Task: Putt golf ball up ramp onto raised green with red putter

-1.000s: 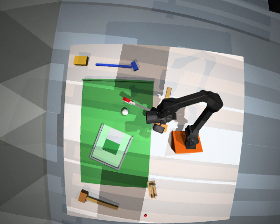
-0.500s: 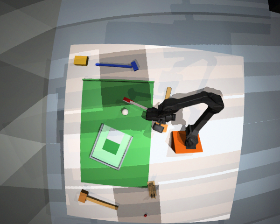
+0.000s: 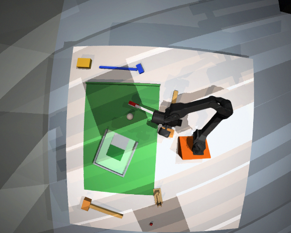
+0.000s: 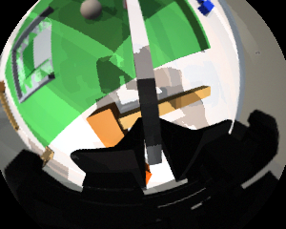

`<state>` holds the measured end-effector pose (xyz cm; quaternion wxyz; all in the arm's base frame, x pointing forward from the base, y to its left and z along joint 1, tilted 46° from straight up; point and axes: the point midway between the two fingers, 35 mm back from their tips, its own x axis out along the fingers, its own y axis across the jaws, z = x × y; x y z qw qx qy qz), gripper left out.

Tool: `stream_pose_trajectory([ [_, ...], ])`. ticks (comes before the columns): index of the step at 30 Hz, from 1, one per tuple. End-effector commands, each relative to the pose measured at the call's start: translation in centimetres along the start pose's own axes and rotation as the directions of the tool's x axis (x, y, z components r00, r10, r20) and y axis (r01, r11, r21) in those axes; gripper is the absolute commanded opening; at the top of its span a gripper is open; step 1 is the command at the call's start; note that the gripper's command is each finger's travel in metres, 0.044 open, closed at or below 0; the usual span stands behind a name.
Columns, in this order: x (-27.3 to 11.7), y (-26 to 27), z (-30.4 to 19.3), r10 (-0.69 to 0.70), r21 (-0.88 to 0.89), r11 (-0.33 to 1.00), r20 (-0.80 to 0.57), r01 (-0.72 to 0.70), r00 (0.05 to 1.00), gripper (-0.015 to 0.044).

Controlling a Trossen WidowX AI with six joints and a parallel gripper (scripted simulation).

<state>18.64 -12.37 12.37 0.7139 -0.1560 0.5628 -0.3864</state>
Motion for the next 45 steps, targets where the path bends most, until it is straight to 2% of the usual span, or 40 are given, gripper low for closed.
stream_pose_trajectory([
  [1, -0.1, 0.0, 0.0, 0.000, 0.001, 1.000, 0.000, 0.000, 1.000, 0.0000],
  [10, 0.0, -0.3, 0.0, 0.001, 0.000, 1.000, 0.000, -0.001, 1.000, 0.0000],
  [19, 0.3, -2.9, 0.0, 0.003, -0.006, 1.000, 0.002, -0.003, 1.000, 0.0000],
  [28, 0.4, -2.4, -0.1, 0.000, -0.009, 1.000, -0.006, 0.000, 1.000, 0.0000],
  [39, 0.2, 10.3, -0.1, 0.012, -0.006, 1.000, -0.004, -0.012, 1.000, 0.0000],
  [45, 0.2, 11.0, -0.4, 0.008, -0.006, 1.000, 0.000, -0.008, 1.000, 0.0000],
])
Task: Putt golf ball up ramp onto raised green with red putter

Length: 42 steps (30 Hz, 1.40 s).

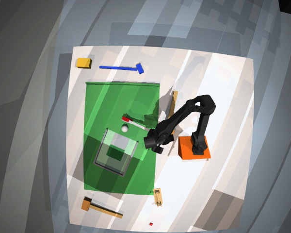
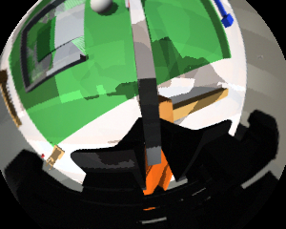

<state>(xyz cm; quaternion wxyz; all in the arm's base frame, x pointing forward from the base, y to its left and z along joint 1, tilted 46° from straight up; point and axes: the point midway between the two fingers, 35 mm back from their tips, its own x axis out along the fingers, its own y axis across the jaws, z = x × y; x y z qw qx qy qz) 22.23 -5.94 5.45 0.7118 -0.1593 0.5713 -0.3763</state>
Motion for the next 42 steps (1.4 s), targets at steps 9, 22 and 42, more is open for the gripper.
stream_pose_trajectory([
  [9, -3.5, 1.1, 0.0, 0.002, 0.016, 1.000, 0.007, -0.002, 1.000, 0.0000],
  [22, -5.2, 1.0, -0.2, -0.004, 0.007, 1.000, 0.007, 0.004, 1.000, 0.0000],
  [42, -5.2, 1.0, -0.2, -0.004, 0.007, 1.000, 0.007, 0.004, 1.000, 0.0000],
])
